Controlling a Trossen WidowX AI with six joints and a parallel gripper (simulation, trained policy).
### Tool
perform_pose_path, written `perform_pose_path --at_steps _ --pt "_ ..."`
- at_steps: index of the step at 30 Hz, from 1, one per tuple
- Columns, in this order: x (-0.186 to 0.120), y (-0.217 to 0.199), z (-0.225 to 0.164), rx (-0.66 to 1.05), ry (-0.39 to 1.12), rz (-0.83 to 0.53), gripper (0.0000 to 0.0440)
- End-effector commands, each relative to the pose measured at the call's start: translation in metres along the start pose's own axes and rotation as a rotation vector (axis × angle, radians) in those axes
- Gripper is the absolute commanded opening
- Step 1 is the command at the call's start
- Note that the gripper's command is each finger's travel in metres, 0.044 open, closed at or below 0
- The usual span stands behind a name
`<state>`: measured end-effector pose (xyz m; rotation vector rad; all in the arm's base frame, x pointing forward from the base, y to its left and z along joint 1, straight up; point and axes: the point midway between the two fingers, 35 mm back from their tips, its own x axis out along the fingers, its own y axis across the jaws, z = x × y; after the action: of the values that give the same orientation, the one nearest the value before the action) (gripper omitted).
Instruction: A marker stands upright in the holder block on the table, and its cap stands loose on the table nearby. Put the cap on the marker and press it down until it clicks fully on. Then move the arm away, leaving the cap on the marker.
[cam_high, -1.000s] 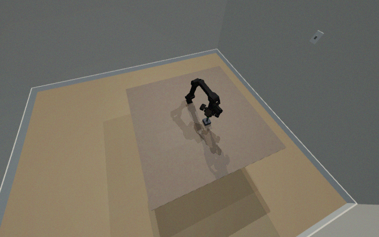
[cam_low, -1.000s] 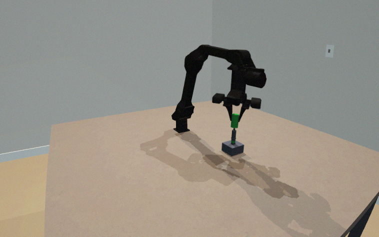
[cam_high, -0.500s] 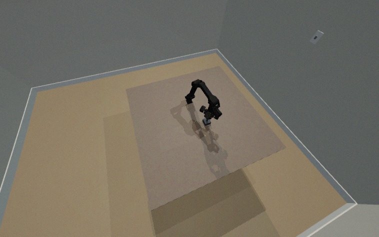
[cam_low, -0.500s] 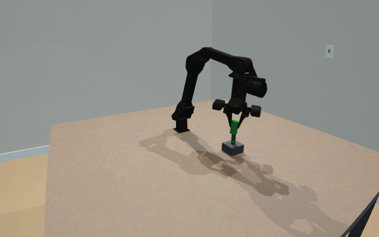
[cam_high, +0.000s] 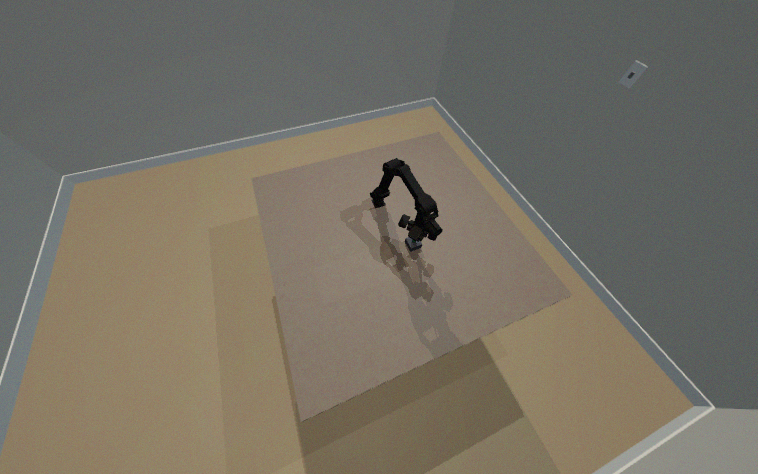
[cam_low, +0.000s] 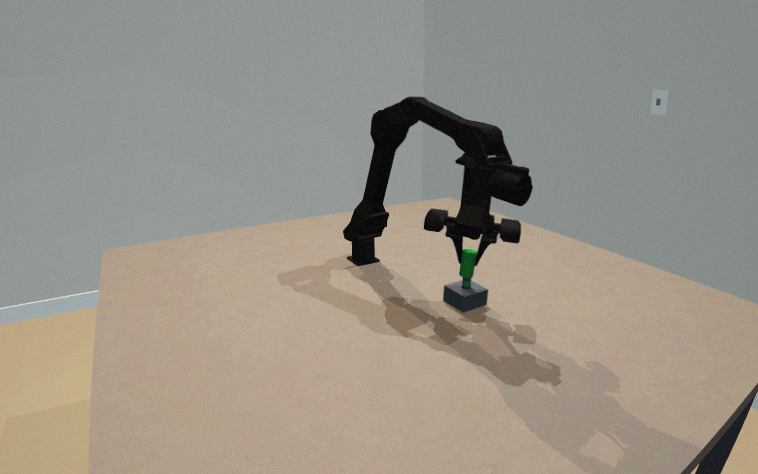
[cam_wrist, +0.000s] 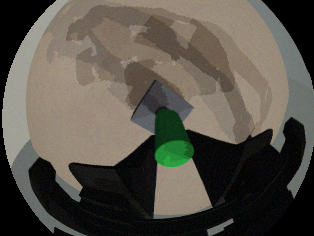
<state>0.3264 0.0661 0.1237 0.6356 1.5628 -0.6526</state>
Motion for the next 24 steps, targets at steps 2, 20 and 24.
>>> perform_pose_path --at_steps 2,20,24 --pt "0.0202 -0.0016 -0.0006 -0.02 0.025 -0.038 0.0008" --pt "0.0294 -0.0049 0.0008 -0.051 0.026 -0.054 0.0062" --pt "0.0297 -0.005 0.001 -0.053 0.026 -0.055 0.0069"
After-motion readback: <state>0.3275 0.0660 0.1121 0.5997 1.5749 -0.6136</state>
